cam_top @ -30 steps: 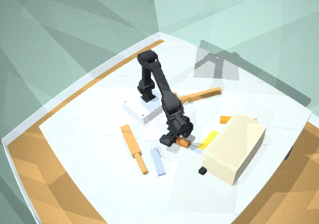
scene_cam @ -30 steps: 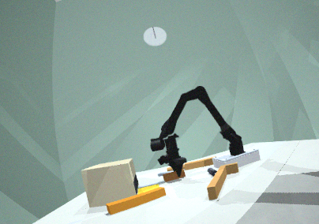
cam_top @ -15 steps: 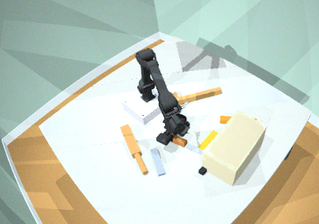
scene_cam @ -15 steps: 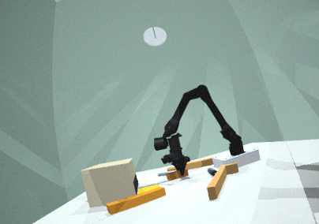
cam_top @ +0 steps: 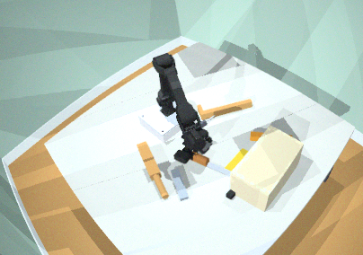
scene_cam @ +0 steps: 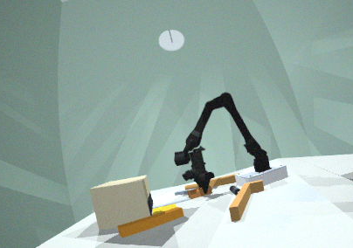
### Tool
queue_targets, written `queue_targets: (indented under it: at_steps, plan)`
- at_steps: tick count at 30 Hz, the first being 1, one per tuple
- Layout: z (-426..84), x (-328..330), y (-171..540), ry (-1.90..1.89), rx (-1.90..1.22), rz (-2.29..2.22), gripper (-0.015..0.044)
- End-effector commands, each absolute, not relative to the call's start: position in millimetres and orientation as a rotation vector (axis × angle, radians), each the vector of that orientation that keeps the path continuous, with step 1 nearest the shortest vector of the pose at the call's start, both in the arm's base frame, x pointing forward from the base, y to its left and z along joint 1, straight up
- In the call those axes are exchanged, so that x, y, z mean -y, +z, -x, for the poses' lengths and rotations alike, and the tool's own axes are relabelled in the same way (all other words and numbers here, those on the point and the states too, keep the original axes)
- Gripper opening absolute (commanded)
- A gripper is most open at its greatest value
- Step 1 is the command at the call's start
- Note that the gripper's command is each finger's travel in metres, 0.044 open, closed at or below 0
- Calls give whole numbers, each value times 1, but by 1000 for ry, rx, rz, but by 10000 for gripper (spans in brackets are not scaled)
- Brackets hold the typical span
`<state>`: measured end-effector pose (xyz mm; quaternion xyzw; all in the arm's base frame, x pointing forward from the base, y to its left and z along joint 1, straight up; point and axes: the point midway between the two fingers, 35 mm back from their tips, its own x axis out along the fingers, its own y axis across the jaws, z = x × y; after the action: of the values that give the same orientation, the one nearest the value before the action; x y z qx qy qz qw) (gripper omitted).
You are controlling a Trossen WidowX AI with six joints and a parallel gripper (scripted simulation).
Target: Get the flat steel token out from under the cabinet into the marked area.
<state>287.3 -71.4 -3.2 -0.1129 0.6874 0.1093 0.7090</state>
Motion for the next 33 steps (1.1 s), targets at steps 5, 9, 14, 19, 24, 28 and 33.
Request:
queue_targets:
  at_steps: [5,9,14,19,24,28,33]
  plan:
    - [-276,75,-4,243,-1529,252,0]
    - [-271,77,-5,243,-1530,252,0]
    - [-264,80,-5,243,-1530,252,0]
    - [-258,82,-5,242,-1531,253,0]
    - [-251,85,-5,242,-1532,253,0]
    - [-245,87,-6,242,-1532,253,0]
    - [-248,87,-5,242,-1529,252,0]
